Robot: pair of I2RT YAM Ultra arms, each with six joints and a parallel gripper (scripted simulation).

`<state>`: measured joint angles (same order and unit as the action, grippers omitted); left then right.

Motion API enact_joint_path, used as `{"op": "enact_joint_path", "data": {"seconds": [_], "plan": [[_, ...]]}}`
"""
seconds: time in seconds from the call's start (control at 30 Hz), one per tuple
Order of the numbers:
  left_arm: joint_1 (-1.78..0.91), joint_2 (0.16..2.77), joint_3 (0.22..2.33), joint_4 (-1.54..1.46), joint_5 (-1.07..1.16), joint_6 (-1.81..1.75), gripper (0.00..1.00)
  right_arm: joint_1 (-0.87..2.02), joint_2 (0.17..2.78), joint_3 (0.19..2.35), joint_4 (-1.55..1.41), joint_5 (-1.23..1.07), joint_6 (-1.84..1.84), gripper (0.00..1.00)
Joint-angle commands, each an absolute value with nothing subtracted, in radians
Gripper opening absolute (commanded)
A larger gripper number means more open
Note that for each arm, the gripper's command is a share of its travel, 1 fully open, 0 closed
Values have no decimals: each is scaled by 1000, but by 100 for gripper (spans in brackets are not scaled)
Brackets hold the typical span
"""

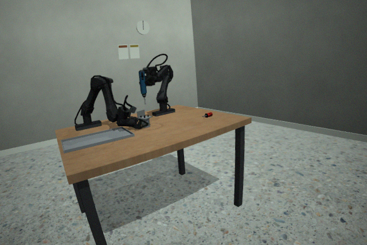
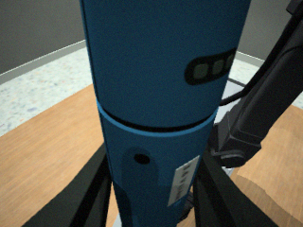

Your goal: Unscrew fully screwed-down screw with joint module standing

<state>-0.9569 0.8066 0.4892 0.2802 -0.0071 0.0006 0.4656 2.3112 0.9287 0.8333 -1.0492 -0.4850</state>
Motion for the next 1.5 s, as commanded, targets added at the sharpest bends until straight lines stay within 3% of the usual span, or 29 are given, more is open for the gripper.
{"op": "enact_joint_path", "data": {"seconds": [0.0, 1.47], "plan": [[-945, 807, 542, 391, 1, 3, 42, 453, 2278, 927, 837, -1057, -479, 59], [-947, 927, 593, 475, 2, 1, 42, 453, 2278, 927, 837, -1057, -479, 59]]}}
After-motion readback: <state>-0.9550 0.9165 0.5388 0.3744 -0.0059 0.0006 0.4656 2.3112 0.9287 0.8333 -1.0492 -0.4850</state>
